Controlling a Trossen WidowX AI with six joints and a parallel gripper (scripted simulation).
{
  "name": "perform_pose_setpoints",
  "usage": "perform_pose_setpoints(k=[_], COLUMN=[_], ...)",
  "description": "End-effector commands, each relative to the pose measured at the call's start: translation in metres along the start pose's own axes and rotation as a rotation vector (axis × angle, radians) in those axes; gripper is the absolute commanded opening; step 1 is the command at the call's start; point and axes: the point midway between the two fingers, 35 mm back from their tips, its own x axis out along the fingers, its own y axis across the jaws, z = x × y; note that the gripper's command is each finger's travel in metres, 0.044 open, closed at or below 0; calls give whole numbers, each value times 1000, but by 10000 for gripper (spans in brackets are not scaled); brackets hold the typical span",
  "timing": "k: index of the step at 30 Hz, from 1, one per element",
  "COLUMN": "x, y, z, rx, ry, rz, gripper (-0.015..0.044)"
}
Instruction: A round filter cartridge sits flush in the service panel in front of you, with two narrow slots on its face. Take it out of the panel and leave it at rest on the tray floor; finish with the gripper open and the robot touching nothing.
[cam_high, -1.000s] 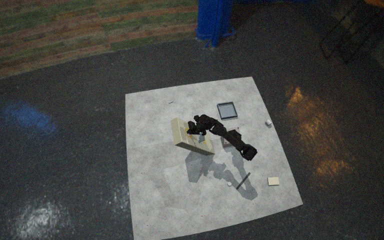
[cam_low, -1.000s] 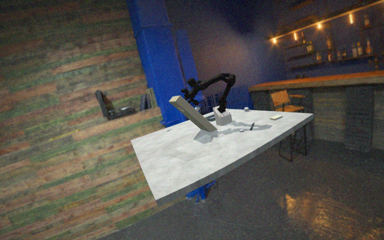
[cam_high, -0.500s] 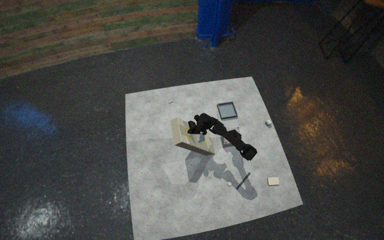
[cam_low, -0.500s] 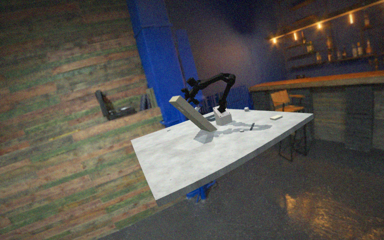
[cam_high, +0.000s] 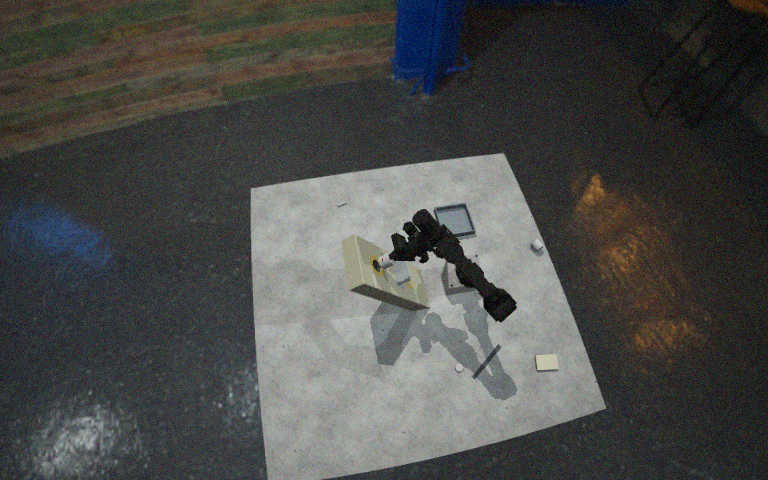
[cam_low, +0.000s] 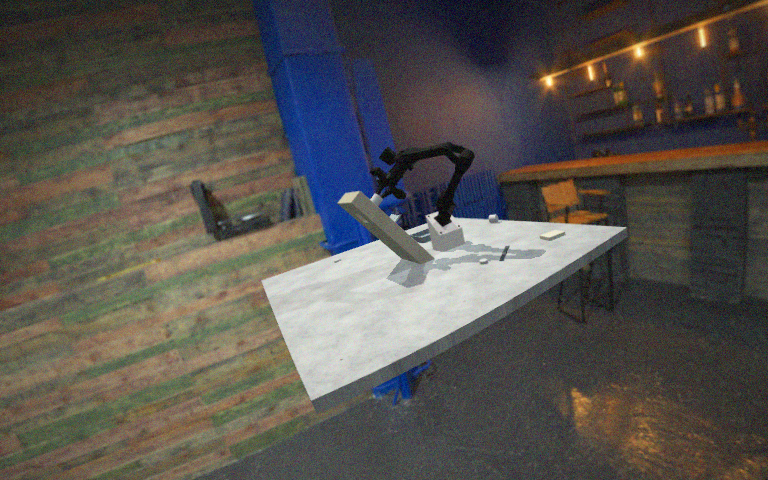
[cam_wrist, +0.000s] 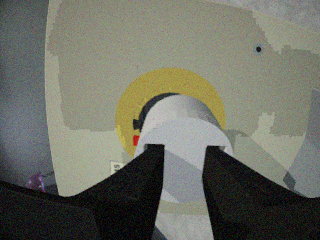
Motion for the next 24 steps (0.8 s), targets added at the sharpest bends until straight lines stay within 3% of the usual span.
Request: perform_pose_setpoints(k=[1, 24], x=[-10, -1], y=[3, -65], z=[-4, -10], rx=[-17, -16], ry=[7, 7], rz=[14, 13], gripper=[0, 0])
